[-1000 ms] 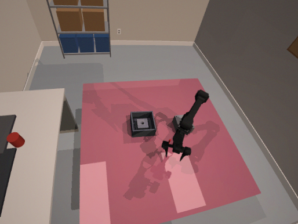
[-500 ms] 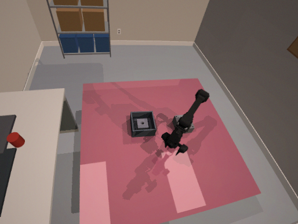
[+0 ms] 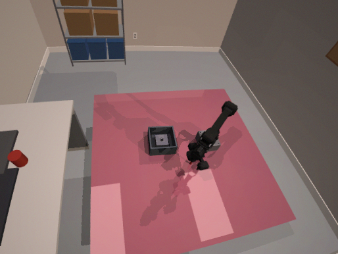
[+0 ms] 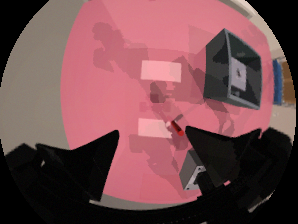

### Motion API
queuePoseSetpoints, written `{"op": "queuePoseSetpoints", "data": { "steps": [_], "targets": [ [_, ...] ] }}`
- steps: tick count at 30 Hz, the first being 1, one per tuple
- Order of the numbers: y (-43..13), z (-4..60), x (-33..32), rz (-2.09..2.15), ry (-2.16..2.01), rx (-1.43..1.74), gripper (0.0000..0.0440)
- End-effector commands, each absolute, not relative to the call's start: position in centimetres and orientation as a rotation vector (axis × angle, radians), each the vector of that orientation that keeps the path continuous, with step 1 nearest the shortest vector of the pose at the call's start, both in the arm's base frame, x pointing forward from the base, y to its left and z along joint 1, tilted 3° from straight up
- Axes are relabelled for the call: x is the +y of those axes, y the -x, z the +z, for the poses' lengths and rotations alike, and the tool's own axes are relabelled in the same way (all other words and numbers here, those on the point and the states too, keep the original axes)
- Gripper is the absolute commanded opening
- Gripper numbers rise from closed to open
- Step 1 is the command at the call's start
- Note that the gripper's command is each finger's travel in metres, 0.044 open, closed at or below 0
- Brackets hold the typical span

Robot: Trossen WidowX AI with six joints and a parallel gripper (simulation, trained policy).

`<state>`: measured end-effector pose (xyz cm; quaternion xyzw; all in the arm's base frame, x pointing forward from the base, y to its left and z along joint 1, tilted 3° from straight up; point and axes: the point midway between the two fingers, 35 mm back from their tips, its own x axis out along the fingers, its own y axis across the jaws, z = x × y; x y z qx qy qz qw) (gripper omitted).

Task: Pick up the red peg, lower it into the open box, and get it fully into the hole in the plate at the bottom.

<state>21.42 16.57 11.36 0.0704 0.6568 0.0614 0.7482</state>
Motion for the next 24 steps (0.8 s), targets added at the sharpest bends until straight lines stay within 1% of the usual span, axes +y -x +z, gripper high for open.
{"op": "queuePoseSetpoints", "data": {
  "steps": [1, 15, 24],
  "targets": [
    [-20.6, 10.7, 15.5, 0.016, -0.191, 1.485, 0.0440],
    [-17.4, 7.9, 12.1, -0.473, -0.303, 1.604, 0.0438],
    [-16.9, 5.3, 11.4, -0.645, -0.324, 1.596, 0.0438]
  ]
}}
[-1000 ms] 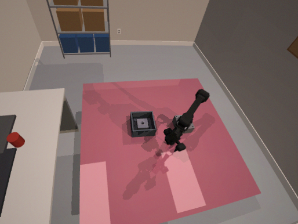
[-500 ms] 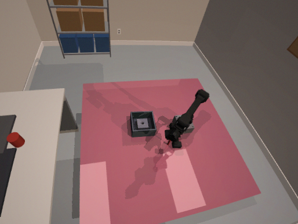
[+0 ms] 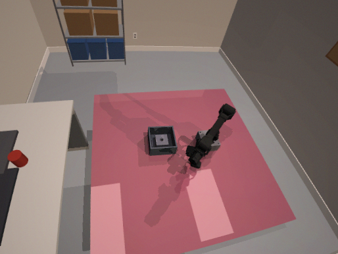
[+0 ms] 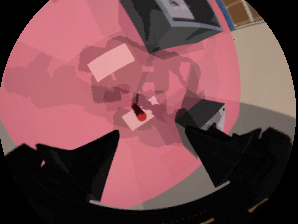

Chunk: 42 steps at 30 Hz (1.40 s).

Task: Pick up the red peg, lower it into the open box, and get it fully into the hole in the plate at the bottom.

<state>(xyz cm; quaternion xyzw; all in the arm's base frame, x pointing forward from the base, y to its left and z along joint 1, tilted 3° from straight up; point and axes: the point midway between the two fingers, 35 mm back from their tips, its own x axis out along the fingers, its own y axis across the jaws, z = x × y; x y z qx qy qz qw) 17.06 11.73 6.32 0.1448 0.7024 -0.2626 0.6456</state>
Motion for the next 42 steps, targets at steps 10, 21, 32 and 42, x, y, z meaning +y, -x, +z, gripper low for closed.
{"op": "queuePoseSetpoints", "data": {
  "steps": [10, 21, 32, 42],
  "targets": [
    [-17.1, 1.5, 11.3, -0.695, -0.328, 1.553, 0.0440],
    [-17.2, -2.2, 10.9, -0.704, -0.320, 1.523, 0.0333],
    [-16.8, -3.5, 10.3, -0.769, -0.281, 1.550, 0.0046],
    [-18.5, -0.7, 9.4, -0.793, -0.238, 1.489, 0.0000]
  ]
}}
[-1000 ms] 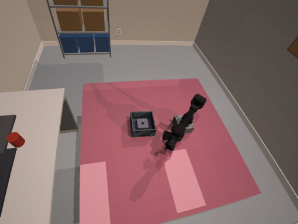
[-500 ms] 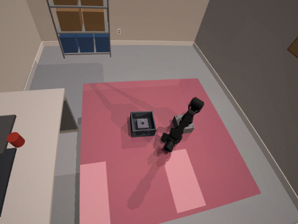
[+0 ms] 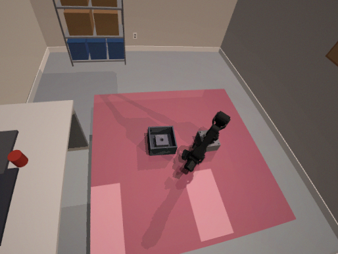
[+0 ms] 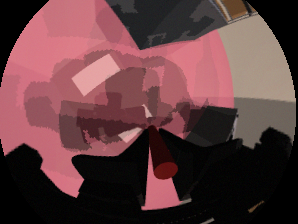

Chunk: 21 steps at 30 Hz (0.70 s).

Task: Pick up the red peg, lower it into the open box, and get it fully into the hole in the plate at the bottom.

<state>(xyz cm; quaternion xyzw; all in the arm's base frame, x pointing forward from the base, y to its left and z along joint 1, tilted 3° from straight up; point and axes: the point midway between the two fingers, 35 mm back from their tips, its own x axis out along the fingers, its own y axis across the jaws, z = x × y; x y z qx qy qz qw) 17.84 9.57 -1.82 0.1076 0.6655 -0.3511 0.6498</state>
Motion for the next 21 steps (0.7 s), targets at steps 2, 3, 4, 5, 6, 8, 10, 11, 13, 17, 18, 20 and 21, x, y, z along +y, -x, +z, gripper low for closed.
{"op": "queuePoseSetpoints", "data": {
  "steps": [2, 3, 4, 5, 6, 8, 10, 11, 13, 17, 18, 20, 21],
  "targets": [
    [-18.7, 0.0, 9.2, -0.797, -0.233, 1.477, 0.0000],
    [-18.8, 0.4, 9.1, -0.799, -0.230, 1.472, 0.0000],
    [-19.0, 0.8, 9.0, -0.801, -0.227, 1.466, 0.0000],
    [-19.1, 1.2, 8.8, -0.802, -0.224, 1.460, 0.0000],
    [-19.2, 1.7, 8.7, -0.804, -0.221, 1.455, 0.0000],
    [-19.6, 2.5, 8.5, -0.809, -0.218, 1.443, 0.0000],
    [-20.0, 3.4, 8.2, -0.813, -0.218, 1.430, 0.0000],
    [-20.2, 3.8, 8.1, -0.816, -0.220, 1.422, 0.0000],
    [-20.6, 4.6, 7.8, -0.822, -0.226, 1.407, 0.0000],
    [-21.7, 6.2, 7.3, -0.840, -0.249, 1.373, 0.0000],
    [-22.0, 6.6, 7.1, -0.846, -0.257, 1.364, 0.0000],
    [-22.6, 7.3, 6.7, -0.861, -0.272, 1.346, 0.0000],
    [-22.9, 7.6, 6.5, -0.869, -0.281, 1.337, 0.0000]
  ]
}}
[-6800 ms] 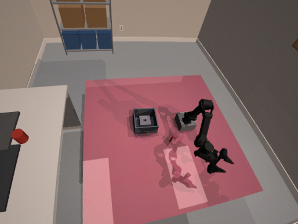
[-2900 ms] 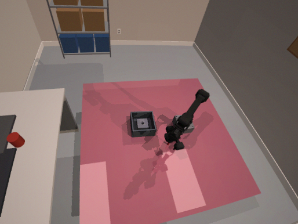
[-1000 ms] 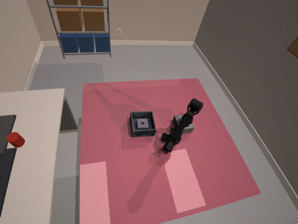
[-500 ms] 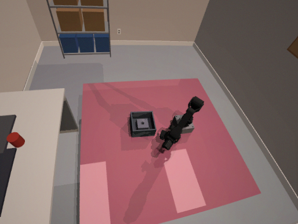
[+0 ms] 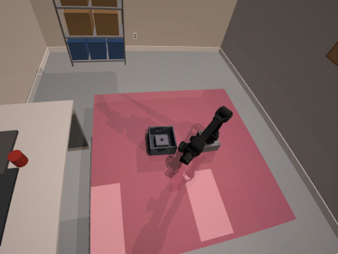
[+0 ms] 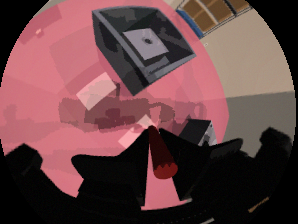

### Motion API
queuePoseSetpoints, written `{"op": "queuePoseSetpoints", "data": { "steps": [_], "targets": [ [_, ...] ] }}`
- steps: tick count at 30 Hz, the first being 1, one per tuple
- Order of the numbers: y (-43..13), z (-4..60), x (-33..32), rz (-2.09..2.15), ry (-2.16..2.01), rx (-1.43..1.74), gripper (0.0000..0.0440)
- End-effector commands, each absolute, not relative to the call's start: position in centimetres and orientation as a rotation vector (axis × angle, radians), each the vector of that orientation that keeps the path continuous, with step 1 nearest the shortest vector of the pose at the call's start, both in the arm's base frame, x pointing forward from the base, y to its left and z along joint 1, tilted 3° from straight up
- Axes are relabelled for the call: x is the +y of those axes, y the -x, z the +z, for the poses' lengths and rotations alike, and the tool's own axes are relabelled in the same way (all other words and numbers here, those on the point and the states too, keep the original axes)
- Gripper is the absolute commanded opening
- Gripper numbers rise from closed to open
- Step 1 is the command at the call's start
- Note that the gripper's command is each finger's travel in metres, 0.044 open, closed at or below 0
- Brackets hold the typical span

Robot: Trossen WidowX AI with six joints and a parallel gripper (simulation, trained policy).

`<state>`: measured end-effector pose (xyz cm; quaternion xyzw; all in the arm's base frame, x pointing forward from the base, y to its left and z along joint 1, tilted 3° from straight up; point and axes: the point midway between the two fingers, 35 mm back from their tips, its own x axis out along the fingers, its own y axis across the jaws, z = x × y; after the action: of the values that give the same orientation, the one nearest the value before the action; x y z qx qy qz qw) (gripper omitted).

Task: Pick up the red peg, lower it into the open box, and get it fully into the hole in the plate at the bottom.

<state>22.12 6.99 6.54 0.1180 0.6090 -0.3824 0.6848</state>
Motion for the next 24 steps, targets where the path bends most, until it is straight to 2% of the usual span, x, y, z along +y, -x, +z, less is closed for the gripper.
{"op": "queuePoseSetpoints", "data": {
  "steps": [1, 24],
  "targets": [
    [-23.1, 7.9, 6.2, -0.877, -0.290, 1.329, 0.0000],
    [-30.0, 9.5, -2.5, -1.016, -0.484, 1.195, 0.0000]
  ]
}}
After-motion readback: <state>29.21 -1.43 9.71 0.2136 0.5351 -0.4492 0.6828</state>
